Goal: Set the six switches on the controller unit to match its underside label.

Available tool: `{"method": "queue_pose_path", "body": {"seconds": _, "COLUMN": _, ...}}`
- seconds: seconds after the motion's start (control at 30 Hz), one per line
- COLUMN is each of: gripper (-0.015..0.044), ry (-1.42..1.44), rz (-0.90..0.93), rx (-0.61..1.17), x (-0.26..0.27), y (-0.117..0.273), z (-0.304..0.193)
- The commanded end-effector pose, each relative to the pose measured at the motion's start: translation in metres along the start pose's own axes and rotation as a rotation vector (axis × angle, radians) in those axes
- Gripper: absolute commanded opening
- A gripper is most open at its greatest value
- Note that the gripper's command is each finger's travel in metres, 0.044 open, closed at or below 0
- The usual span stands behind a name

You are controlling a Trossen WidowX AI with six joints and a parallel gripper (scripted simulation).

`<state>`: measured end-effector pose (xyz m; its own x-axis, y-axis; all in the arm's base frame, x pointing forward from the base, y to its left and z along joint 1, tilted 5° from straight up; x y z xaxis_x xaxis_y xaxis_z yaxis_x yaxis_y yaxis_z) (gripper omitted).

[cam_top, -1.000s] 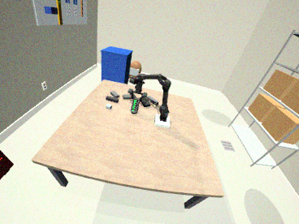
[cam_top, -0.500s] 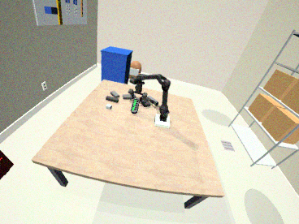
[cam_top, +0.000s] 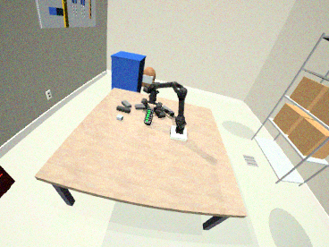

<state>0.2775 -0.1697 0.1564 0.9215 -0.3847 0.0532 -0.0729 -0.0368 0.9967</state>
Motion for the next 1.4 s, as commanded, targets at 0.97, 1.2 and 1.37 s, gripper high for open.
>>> {"method": "queue_pose_path", "body": {"seconds": 0.97, "gripper": 0.0338, "ry": 0.015, "rz": -0.021, "rx": 0.014, "x": 0.002, "y": -0.025, "z": 0.011}}
{"method": "queue_pose_path", "body": {"seconds": 1.2, "gripper": 0.0338, "ry": 0.015, "rz": -0.021, "rx": 0.014, "x": 0.003, "y": -0.029, "z": 0.014}}
{"method": "queue_pose_path", "body": {"seconds": 1.37, "gripper": 0.0338, "ry": 0.015, "rz": -0.021, "rx": 0.014, "x": 0.003, "y": -0.033, "z": 0.016}}
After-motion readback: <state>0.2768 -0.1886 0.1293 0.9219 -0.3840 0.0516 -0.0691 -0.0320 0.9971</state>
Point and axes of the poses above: the point midway between the two fingers, 35 mm back from their tips, its own y axis back along the fingers, its own x axis across the jaws, z = x × y, the point moved 6 cm from there along y, back along the fingers, and after that the axes turned 14 degrees about -y, right-handed, at the moved point
